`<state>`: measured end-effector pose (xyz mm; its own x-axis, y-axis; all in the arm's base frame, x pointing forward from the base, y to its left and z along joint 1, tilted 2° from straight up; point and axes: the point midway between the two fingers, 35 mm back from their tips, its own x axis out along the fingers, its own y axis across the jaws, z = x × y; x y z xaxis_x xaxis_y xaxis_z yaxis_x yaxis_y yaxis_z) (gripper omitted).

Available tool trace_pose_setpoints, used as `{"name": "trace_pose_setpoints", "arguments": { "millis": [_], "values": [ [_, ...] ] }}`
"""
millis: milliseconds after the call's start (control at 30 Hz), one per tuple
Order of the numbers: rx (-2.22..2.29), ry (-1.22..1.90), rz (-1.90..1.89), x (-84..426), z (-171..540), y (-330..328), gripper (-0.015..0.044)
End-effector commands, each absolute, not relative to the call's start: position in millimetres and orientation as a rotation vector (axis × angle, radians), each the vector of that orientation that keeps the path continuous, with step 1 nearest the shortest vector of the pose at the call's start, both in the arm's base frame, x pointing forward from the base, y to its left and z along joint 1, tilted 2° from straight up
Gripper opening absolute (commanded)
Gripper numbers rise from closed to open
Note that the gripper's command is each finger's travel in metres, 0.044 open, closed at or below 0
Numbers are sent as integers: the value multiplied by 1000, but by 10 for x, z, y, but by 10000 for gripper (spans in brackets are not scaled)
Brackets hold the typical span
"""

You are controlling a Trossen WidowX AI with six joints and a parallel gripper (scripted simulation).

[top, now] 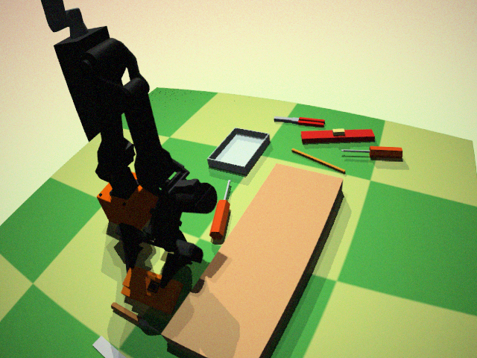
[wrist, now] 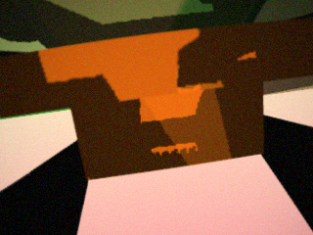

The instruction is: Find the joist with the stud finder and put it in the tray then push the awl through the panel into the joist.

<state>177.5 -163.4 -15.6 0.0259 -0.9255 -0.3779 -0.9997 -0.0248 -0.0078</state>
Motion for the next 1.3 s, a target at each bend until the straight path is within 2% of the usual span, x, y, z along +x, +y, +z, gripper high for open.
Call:
{"name": "trace_pose_setpoints", "arguments": {
  "millis": [0, 833, 900, 933, 1267],
  "values": [
    [-2032, 1970, 399, 1782, -187, -1602, 381],
    [-2035, 1980, 393, 1771, -175, -1597, 381],
    [-2036, 1980, 392, 1772, -176, -1592, 433],
    [-2036, 1980, 392, 1772, -176, -1592, 440],
    [-2036, 1980, 392, 1772, -176, -1592, 440]
  ]
}}
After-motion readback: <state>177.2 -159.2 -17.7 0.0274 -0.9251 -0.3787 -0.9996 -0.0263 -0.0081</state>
